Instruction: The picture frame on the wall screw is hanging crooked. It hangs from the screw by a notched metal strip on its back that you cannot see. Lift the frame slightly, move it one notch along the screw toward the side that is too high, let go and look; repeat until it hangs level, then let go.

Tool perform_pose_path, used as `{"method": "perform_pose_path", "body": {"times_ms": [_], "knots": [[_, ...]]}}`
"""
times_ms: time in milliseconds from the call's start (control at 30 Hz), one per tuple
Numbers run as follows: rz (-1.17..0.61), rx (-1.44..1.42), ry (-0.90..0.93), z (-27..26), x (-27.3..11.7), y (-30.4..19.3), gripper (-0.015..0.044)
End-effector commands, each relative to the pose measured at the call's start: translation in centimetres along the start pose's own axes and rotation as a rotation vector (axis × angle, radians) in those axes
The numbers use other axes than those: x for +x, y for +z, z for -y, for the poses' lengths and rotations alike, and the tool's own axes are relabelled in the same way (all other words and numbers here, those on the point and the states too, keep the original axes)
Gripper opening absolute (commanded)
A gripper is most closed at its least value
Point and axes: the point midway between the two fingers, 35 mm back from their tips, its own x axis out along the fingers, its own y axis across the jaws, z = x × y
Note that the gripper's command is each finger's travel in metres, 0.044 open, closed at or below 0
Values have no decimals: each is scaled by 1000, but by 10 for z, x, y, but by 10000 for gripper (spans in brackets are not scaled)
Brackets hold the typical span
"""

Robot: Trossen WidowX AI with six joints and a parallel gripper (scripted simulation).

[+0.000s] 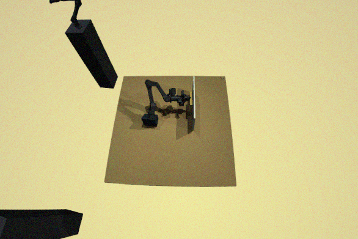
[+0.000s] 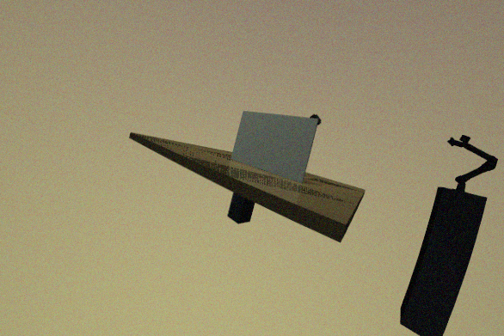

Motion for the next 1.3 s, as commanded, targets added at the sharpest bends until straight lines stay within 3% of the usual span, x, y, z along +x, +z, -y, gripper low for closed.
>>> {"method": "perform_pose_path", "body": {"times_ms": [0,1267], "knots": [[4,8,13,-3,0,2,0],[4,7,13,-3,0,7,0]]}}
